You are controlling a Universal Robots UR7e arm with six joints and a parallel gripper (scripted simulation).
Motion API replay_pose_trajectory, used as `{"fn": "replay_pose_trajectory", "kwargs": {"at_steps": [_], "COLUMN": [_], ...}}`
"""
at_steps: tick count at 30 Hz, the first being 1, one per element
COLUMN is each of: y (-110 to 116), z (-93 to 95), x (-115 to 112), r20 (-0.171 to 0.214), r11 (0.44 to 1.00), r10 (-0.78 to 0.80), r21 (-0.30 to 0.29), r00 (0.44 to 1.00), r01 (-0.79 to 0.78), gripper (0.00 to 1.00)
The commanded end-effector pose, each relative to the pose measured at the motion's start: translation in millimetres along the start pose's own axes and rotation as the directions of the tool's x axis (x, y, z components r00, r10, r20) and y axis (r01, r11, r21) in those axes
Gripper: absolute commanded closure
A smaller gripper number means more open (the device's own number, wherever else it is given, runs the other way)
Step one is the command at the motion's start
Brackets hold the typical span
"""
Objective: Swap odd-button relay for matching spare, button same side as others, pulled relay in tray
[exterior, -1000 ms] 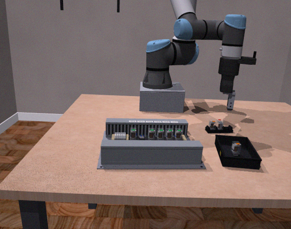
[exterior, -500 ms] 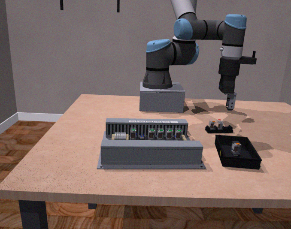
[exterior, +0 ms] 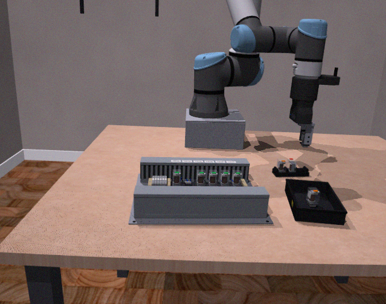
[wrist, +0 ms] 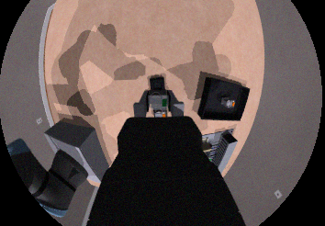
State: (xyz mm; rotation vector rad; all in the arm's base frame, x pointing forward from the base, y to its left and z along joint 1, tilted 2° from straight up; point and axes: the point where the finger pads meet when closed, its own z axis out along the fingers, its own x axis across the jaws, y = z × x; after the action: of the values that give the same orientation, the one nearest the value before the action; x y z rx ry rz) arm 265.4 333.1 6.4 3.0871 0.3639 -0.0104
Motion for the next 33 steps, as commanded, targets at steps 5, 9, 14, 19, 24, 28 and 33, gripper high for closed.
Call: {"fn": "replay_pose_trajectory", "kwargs": {"at_steps": [5,9,14,19,24,28,33], "y": [-0.1,-0.1,54.1,54.1,54.1,74.5,107.1], "z": [-0.4,-0.4,0.5,0.5,0.5,0.8,1.3], "x": [0.4,0.4,25.2,25.2,25.2,34.5,49.4], "r20": [-0.001,-0.001,-0.001,-0.001,-0.001,-0.001,-0.001], "r11": [0.999,0.999,0.999,0.999,0.999,0.999,0.999], "r10": [-0.034,-0.034,-0.034,-0.034,-0.034,-0.033,-0.034], "r21": [0.002,0.002,0.002,0.002,0.002,0.001,0.001], "r00": [0.999,0.999,0.999,0.999,0.999,0.999,0.999], "r01": [0.034,0.034,0.034,0.034,0.034,0.033,0.034], "gripper": [1.00,1.00,1.00,1.00,1.00,1.00,1.00]}}
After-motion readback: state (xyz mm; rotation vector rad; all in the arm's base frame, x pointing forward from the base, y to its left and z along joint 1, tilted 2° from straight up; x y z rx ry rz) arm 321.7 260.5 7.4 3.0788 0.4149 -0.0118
